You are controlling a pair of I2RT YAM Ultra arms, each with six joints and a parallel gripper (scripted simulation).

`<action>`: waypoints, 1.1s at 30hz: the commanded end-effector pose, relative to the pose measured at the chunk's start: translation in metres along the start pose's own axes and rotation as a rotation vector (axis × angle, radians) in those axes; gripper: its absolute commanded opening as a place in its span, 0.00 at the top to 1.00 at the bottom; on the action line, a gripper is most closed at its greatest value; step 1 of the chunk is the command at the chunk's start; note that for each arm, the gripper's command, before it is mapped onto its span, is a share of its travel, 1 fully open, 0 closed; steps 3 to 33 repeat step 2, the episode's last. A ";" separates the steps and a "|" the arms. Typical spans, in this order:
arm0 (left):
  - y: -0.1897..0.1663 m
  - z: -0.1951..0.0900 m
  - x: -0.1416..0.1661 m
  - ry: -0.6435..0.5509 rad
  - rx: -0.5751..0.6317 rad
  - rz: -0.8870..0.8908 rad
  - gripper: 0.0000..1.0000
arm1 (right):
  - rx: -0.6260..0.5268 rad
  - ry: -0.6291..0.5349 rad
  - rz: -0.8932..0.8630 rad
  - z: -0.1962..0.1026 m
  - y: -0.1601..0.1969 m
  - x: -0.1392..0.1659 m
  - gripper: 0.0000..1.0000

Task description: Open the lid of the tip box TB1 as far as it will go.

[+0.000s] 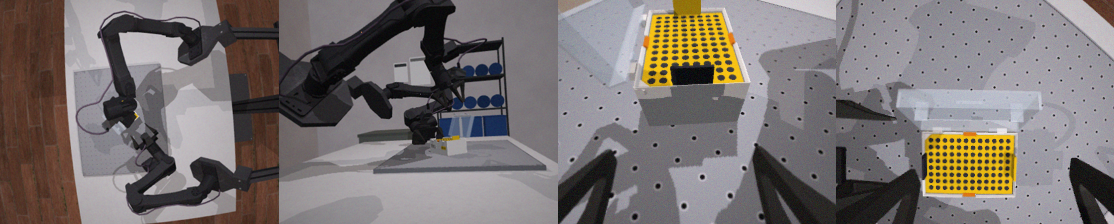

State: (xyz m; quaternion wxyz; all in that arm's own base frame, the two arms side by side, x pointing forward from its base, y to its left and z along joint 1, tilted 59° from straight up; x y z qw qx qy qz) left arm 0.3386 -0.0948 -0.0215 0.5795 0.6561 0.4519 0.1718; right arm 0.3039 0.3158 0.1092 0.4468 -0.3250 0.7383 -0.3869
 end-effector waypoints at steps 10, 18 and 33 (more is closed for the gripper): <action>-0.013 -0.003 -0.009 -0.034 0.053 -0.012 0.00 | -0.017 -0.043 0.012 -0.015 0.001 -0.010 0.00; -0.013 -0.003 -0.009 -0.034 0.053 -0.012 0.00 | -0.017 -0.043 0.012 -0.015 0.001 -0.010 0.00; -0.013 -0.003 -0.009 -0.034 0.053 -0.012 0.00 | -0.017 -0.043 0.012 -0.015 0.001 -0.010 0.00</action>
Point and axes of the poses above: on each arm, the point where the finger pads meet when closed, its own z axis out along the fingers, its own y axis across the jaws, x = y × z, the point moved 10 cm from there along -z, back along the fingers, and after that the axes turned 10 degrees about z, right-handed, at the moved point
